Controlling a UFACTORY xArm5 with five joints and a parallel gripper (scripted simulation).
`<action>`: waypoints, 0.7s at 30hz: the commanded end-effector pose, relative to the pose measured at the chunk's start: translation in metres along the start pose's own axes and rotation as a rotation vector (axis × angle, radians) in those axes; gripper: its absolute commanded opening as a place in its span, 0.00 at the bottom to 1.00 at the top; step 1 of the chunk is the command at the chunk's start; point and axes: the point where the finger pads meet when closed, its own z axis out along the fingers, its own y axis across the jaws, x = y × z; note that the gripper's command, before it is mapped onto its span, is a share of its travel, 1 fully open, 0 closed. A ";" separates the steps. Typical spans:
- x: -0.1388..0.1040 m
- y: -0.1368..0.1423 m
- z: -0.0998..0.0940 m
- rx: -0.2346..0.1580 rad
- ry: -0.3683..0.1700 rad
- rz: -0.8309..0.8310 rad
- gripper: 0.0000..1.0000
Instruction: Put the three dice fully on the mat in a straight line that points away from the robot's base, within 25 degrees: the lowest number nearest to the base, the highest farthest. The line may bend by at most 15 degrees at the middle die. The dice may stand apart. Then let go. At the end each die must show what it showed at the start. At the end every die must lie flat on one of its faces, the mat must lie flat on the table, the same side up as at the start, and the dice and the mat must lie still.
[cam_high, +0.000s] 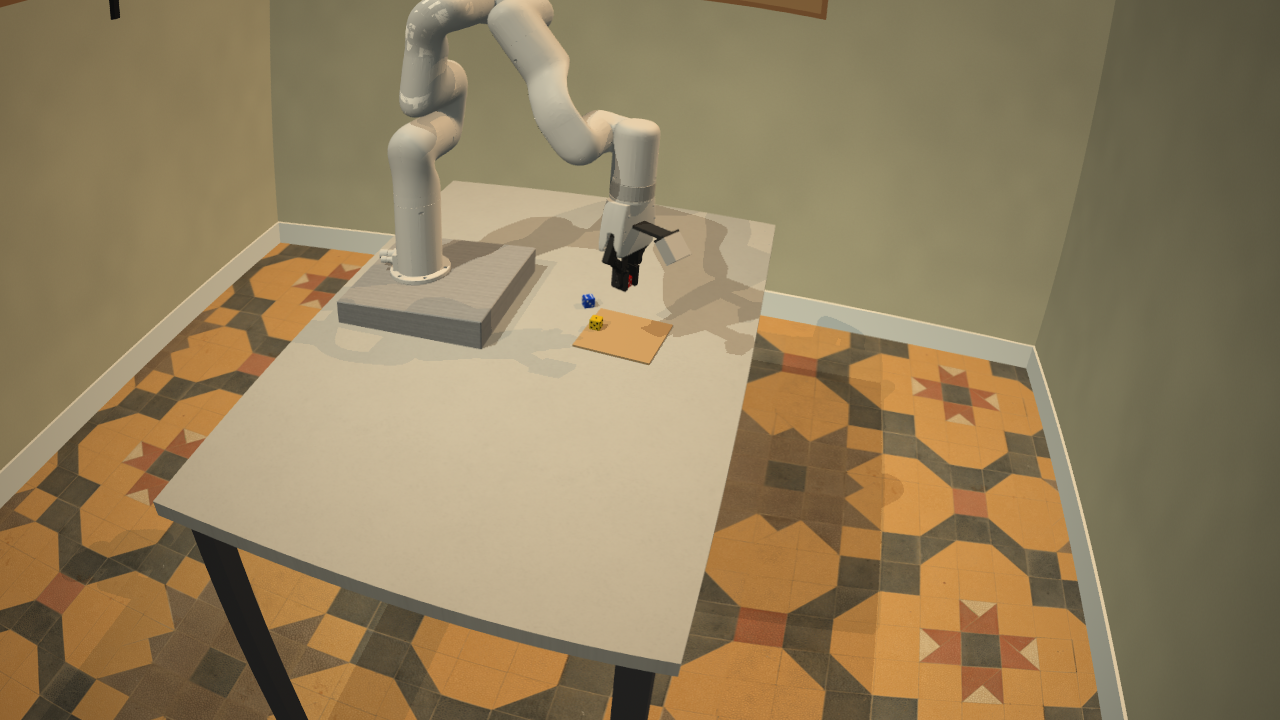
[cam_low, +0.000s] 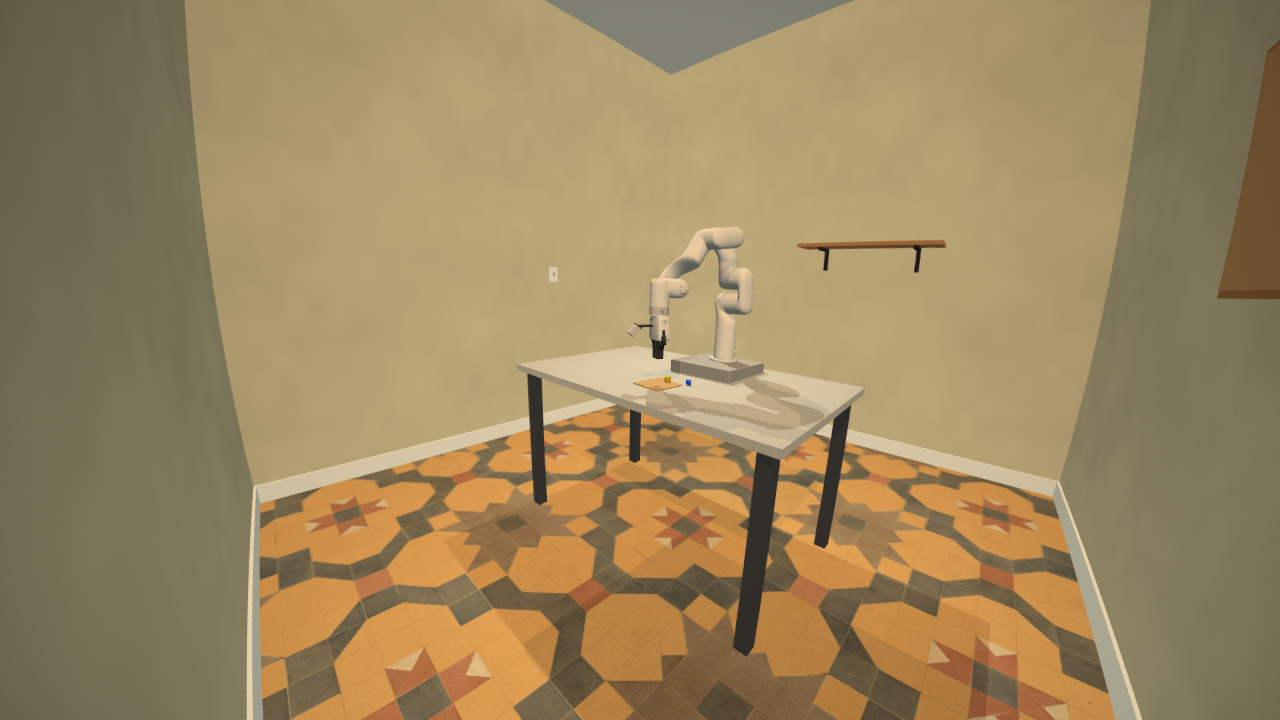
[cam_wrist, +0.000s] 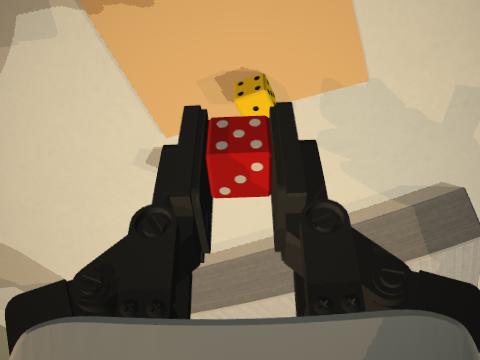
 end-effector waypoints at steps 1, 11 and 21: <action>0.001 -0.004 -0.001 0.001 0.003 -0.162 0.15; 0.001 -0.008 -0.002 0.000 0.003 -0.309 0.15; 0.001 -0.008 -0.002 0.000 0.003 -0.339 0.15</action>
